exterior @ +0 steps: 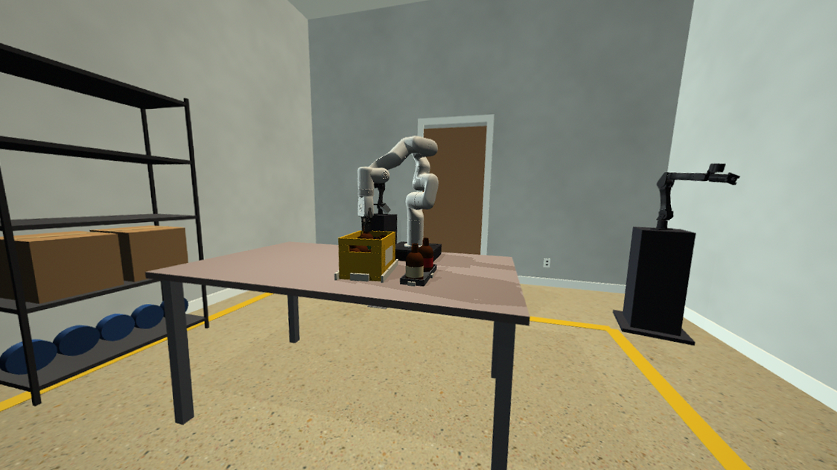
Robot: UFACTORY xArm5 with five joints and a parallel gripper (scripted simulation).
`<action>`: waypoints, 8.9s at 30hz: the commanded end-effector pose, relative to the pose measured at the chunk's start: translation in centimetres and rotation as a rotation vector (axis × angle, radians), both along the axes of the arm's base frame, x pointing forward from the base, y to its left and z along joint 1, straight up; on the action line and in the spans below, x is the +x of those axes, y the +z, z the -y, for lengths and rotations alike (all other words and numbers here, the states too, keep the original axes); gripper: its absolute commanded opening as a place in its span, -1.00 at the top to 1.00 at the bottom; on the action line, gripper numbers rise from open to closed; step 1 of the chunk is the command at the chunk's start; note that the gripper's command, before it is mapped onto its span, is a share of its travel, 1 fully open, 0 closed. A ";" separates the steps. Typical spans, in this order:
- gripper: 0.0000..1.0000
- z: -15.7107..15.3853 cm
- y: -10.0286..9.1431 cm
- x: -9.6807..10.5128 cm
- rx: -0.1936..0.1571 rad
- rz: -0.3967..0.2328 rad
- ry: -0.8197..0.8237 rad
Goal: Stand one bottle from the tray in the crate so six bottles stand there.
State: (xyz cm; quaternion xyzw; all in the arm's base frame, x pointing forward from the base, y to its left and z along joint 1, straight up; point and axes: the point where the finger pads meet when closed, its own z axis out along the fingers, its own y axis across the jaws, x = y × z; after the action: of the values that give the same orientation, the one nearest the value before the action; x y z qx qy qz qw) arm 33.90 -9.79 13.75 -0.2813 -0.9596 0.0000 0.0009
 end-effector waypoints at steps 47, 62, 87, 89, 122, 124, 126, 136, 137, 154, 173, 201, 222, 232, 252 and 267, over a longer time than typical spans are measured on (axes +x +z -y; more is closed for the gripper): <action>1.00 0.0 -1.9 0.1 -0.001 0.004 0.000; 1.00 0.0 -2.1 0.1 -0.001 0.004 0.000; 1.00 0.0 -3.0 0.1 -0.001 0.004 0.000; 1.00 0.0 -3.1 0.1 -0.001 0.004 0.000; 1.00 0.0 -3.8 0.1 -0.001 0.004 0.000; 1.00 0.0 -3.8 0.1 -0.001 0.004 0.000; 1.00 0.0 -3.8 0.1 -0.001 0.004 0.000; 1.00 0.0 -3.8 0.1 -0.001 0.004 0.000; -0.30 0.0 -3.8 0.1 -0.001 0.004 0.000; -0.30 0.0 -3.8 0.1 -0.001 0.004 0.000; -0.30 0.0 -3.8 0.1 -0.001 0.004 0.000; -0.30 0.0 -2.5 0.1 -0.001 0.004 0.000; -0.30 0.0 1.9 0.1 -0.001 0.004 0.000; -0.30 0.0 3.5 0.1 -0.001 0.004 0.000; 1.00 0.0 4.4 0.1 -0.001 0.004 0.000; 1.00 0.0 4.4 0.1 -0.001 0.004 0.000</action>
State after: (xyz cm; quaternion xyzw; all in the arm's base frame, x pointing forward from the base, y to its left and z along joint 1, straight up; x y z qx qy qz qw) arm 33.92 -9.80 18.03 -0.2813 -0.9596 0.0000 0.0006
